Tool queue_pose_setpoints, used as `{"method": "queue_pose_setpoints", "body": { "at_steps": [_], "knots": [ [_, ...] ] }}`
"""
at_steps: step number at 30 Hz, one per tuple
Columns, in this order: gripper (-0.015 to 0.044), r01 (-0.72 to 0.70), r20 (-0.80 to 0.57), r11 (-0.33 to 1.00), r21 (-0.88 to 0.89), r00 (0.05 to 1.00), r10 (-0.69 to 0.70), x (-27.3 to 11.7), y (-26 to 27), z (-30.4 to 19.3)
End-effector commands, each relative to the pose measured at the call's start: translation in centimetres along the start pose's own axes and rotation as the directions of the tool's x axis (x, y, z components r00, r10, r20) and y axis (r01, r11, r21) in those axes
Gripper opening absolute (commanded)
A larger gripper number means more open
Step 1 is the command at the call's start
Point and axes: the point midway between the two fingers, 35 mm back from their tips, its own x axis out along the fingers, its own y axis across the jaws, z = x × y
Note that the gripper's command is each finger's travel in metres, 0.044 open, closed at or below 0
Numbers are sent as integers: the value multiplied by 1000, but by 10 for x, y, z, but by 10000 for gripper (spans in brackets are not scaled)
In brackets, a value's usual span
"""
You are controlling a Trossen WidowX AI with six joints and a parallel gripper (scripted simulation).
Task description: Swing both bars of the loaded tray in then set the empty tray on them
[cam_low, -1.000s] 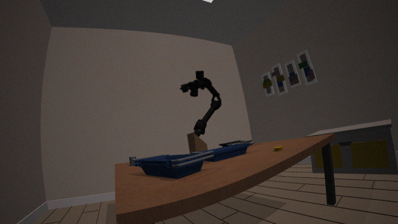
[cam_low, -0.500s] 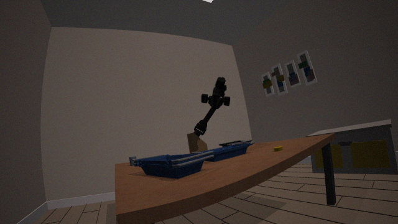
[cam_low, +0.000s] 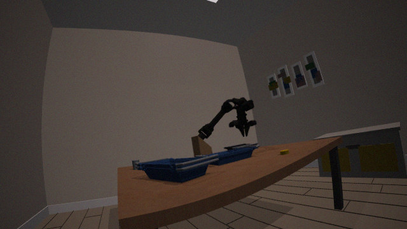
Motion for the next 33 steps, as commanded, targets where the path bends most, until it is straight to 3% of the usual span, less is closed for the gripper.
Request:
{"method": "queue_pose_setpoints", "body": {
  "at_steps": [1,9,20,33],
  "knots": [
    [90,76,101,995,-65,992,-70,25,-29,16],
    [90,95,123,992,-80,989,-84,38,-36,21],
    [90,97,123,992,-80,989,-87,89,-41,28],
    [90,96,123,992,-80,989,-85,65,-23,23]
  ]
}}
